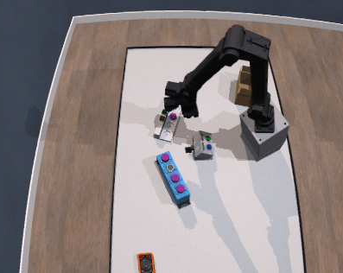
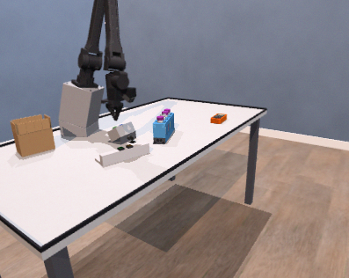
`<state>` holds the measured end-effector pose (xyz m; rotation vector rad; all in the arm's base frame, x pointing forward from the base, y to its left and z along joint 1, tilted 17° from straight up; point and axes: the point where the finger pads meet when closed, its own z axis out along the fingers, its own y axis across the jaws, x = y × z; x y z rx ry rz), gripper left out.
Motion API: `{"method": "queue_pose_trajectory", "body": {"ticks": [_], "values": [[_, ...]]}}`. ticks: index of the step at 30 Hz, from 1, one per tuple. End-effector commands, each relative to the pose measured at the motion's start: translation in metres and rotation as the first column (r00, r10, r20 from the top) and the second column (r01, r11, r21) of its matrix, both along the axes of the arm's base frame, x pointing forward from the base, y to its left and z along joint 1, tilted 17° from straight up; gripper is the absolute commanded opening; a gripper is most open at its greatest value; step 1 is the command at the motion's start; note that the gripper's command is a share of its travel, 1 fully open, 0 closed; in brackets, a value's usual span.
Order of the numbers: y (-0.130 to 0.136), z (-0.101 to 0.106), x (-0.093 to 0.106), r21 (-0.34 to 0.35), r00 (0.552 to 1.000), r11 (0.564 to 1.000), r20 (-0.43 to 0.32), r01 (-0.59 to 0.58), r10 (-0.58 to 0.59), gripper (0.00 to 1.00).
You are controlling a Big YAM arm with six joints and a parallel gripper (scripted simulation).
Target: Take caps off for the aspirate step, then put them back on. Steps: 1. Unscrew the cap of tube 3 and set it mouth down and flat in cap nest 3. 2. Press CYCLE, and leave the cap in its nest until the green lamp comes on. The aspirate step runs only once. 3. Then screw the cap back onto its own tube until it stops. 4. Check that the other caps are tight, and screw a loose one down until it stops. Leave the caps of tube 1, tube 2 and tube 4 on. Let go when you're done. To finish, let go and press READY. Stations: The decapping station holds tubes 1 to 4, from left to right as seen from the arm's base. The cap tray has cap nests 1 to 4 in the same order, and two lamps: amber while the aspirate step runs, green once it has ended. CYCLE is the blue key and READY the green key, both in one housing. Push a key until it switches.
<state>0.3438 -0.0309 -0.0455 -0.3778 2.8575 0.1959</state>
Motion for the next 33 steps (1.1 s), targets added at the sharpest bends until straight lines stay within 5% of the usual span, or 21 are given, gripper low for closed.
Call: {"method": "queue_pose_trajectory", "body": {"ticks": [1, 20, 33], "values": [[0.016, 0.001, -0.004, -0.007, 0.999, 1.000, 0.038, 0.003, -0.003, 0.00], [0.111, -0.045, -0.105, -0.004, 1.000, 1.000, 0.006, 0.004, -0.003, 0.00], [0.115, -0.060, -0.095, -0.001, 1.000, 1.000, 0.014, 0.003, -0.003, 0.00]]}}
